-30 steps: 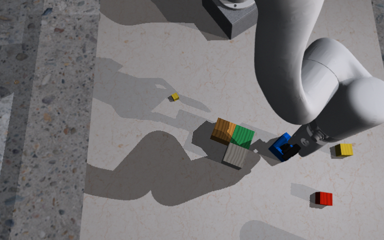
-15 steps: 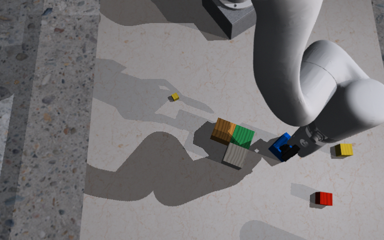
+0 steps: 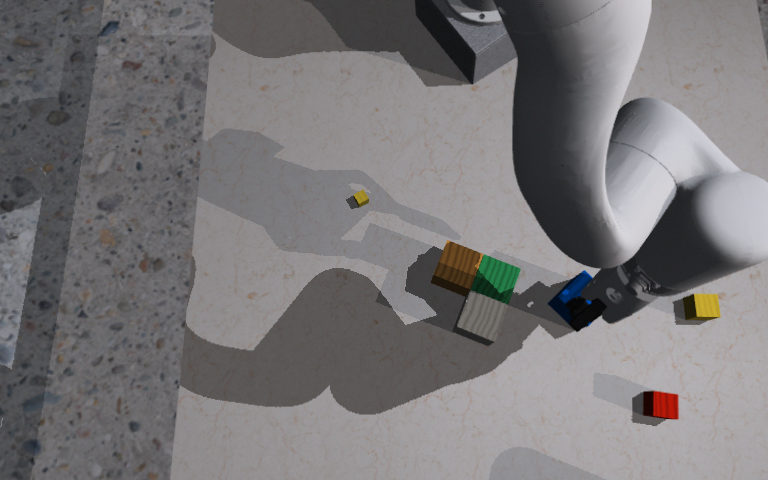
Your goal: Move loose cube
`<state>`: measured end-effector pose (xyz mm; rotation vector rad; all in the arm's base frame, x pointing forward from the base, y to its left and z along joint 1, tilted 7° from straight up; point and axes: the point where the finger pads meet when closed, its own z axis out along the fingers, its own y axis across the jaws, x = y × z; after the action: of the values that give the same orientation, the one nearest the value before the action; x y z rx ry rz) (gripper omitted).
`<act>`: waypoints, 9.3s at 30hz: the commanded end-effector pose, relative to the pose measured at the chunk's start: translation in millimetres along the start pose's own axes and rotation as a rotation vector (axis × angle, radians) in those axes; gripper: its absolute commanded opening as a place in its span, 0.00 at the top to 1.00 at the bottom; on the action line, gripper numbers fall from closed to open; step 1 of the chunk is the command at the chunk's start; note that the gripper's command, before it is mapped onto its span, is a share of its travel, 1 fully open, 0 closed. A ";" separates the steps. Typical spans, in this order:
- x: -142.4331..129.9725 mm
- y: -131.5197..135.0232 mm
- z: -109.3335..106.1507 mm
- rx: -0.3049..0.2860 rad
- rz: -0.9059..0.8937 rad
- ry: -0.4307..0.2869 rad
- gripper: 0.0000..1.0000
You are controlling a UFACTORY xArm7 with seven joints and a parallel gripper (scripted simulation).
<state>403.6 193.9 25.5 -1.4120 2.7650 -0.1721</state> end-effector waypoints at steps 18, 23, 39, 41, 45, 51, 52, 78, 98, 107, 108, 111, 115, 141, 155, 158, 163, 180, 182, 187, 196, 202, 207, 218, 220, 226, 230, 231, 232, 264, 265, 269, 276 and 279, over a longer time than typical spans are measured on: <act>-1.0 -1.1 22.4 0.002 0.000 -0.003 0.17; -1.0 -1.1 23.9 0.002 0.000 -0.003 0.17; -0.9 -1.2 25.2 0.002 0.000 -0.003 0.17; -0.9 -1.2 25.2 0.002 0.000 -0.003 0.17; -1.0 -1.2 25.2 0.002 0.000 -0.003 0.17; -1.7 -1.4 25.2 0.002 0.000 -0.003 0.17; -1.9 -1.5 25.2 0.002 0.000 -0.003 0.17; -2.3 -1.6 25.9 0.002 0.000 -0.003 0.17; -2.3 -1.7 43.9 0.002 0.000 -0.003 0.17; -2.4 -1.7 55.8 0.002 0.000 -0.003 0.17; -2.4 -1.7 57.6 0.002 0.000 -0.003 0.17; -2.4 -1.7 62.6 0.002 0.000 -0.003 0.17; -2.4 -1.7 68.8 0.002 0.000 -0.003 0.17; -2.5 -1.7 81.2 0.002 0.000 -0.003 0.17; -2.5 -1.7 81.2 0.002 0.000 -0.003 1.00; -2.5 -1.7 81.2 0.002 0.000 -0.003 1.00; -2.5 -1.7 81.2 0.002 0.000 -0.003 1.00; -2.5 -1.7 81.2 0.002 0.000 -0.003 1.00; -2.5 -1.7 81.2 0.002 0.000 -0.003 1.00; -2.5 -1.7 80.7 0.002 0.000 -0.003 1.00; -2.5 -1.7 76.1 0.002 0.000 -0.003 1.00; -2.4 -1.7 67.0 0.002 0.000 -0.003 1.00; -2.4 -1.7 60.9 0.002 0.000 -0.003 1.00; -2.3 -1.6 34.1 0.002 0.000 -0.003 1.00; -2.3 -1.6 29.2 0.002 0.000 -0.003 1.00; -2.3 -1.6 20.2 0.002 0.000 -0.003 1.00; -2.3 -1.6 12.6 0.002 0.000 -0.003 1.00; -2.3 -1.6 11.0 0.002 0.000 -0.003 1.00; -2.2 -1.6 9.5 0.002 0.000 -0.003 1.00; 51.5 -108.8 1.0 0.001 -0.287 -0.003 1.00; 58.5 -117.9 1.0 0.001 -0.321 -0.003 1.00; 89.6 -157.3 1.0 0.003 -0.408 -0.003 1.00; 105.6 -179.2 0.7 0.003 -0.419 -0.003 1.00; 105.6 -179.2 0.7 0.003 -0.419 -0.003 1.00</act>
<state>482.6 3.8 45.7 -1.9488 2.4407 -0.2083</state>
